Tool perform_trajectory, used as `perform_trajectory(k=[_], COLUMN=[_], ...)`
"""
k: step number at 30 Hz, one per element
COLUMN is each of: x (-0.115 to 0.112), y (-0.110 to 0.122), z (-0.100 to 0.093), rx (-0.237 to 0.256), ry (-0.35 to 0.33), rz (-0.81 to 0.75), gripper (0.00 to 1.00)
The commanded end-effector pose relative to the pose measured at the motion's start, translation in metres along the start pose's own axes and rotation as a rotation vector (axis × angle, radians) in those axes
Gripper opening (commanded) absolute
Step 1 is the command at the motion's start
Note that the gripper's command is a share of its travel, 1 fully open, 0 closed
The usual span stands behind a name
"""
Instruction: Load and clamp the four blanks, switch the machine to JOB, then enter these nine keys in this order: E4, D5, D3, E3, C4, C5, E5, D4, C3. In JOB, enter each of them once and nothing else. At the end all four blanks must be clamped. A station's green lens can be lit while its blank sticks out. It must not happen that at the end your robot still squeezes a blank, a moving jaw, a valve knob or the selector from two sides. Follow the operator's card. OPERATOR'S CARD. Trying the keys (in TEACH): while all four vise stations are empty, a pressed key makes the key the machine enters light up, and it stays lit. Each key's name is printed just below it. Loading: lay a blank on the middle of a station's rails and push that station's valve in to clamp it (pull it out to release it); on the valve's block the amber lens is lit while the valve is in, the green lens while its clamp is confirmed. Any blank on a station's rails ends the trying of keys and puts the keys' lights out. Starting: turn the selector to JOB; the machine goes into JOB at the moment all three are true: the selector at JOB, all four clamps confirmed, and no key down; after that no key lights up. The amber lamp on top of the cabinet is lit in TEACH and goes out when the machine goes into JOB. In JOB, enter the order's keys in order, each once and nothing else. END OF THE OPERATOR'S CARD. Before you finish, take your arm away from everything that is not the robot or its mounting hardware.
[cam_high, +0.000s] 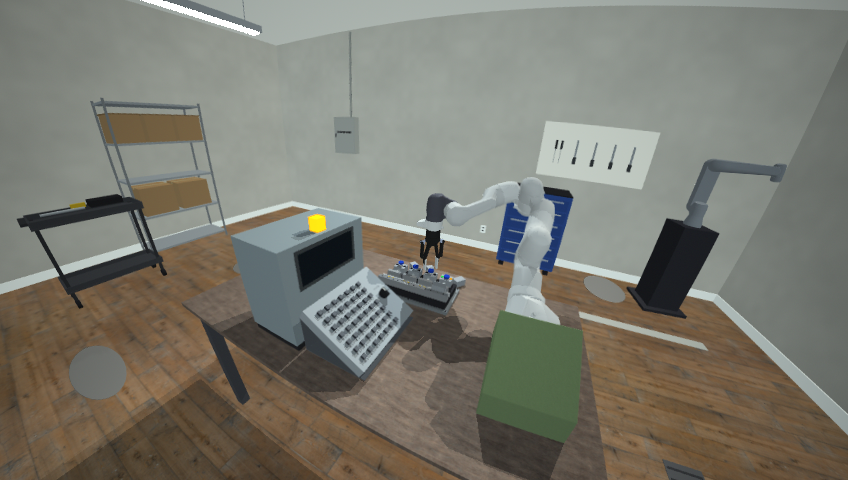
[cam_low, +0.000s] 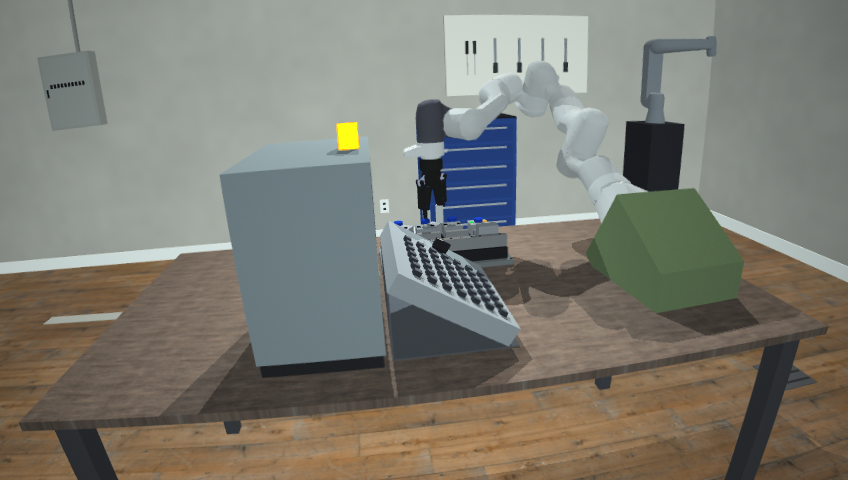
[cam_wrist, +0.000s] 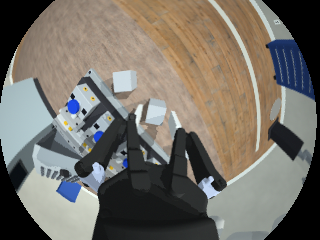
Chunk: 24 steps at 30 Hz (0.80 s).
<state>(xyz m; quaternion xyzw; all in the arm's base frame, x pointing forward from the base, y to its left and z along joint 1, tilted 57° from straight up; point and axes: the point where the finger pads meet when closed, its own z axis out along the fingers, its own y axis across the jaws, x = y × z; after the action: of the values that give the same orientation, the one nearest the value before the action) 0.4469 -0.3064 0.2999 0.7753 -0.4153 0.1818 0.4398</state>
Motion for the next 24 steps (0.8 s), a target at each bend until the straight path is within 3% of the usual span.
perform_trajectory(k=[1,20,21,24], x=[-0.0005,-0.0005,-0.0005,-0.0005], y=[-0.0003,-0.0003,-0.0003,-0.0003], z=[0.002,0.002,0.002,0.002], rx=[-0.001,-0.001,-0.001,-0.001], ry=[0.002,0.002,0.002,0.002], rz=[0.002,0.002,0.002,0.002], gripper=[0.4,0.4,0.0,0.0])
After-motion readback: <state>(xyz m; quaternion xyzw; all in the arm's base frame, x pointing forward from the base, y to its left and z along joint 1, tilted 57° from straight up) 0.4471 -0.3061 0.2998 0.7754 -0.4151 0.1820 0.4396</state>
